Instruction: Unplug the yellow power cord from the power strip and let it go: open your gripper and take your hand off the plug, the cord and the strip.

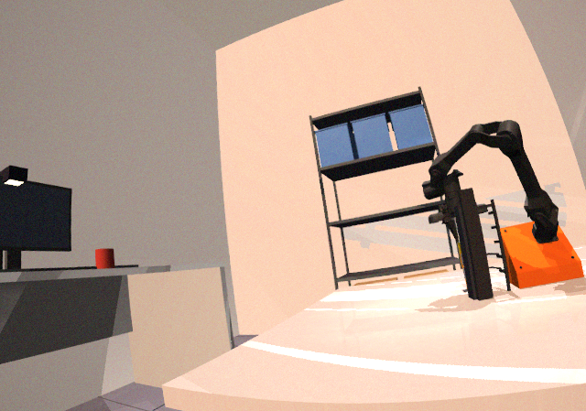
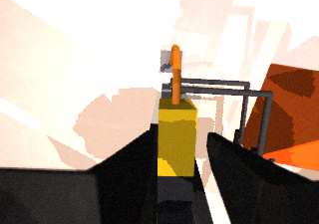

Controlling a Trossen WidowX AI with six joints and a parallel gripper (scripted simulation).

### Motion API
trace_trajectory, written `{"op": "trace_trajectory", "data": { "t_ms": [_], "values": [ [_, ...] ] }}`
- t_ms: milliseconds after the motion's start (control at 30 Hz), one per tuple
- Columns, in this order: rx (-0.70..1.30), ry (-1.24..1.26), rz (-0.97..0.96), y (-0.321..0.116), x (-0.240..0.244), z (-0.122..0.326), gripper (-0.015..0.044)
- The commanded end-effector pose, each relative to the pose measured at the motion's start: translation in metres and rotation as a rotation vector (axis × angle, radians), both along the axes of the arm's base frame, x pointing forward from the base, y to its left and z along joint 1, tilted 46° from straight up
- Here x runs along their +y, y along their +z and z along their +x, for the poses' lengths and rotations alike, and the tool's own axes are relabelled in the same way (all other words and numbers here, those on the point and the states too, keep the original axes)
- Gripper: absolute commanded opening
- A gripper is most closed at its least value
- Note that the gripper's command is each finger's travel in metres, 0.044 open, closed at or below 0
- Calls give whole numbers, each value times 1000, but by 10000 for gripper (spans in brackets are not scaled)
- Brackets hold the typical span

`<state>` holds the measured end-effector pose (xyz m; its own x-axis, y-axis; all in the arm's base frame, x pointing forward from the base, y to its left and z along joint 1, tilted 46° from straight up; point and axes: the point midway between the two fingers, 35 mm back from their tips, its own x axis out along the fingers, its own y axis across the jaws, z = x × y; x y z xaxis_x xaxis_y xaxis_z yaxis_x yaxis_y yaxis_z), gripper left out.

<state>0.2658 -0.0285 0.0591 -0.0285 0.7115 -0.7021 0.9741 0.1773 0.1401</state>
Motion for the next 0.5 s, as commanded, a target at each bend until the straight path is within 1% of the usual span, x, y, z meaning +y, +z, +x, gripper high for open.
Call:
{"op": "trace_trajectory", "data": {
  "t_ms": [0, 200, 300, 467],
  "values": [
    [-2, -5, 0, -1, 3, 0, 160],
    [-2, -5, 0, -6, 8, 0, 160],
    [-3, 1, -1, -4, 6, 0, 81],
    [-3, 1, -1, -4, 6, 0, 48]
  ]
}}
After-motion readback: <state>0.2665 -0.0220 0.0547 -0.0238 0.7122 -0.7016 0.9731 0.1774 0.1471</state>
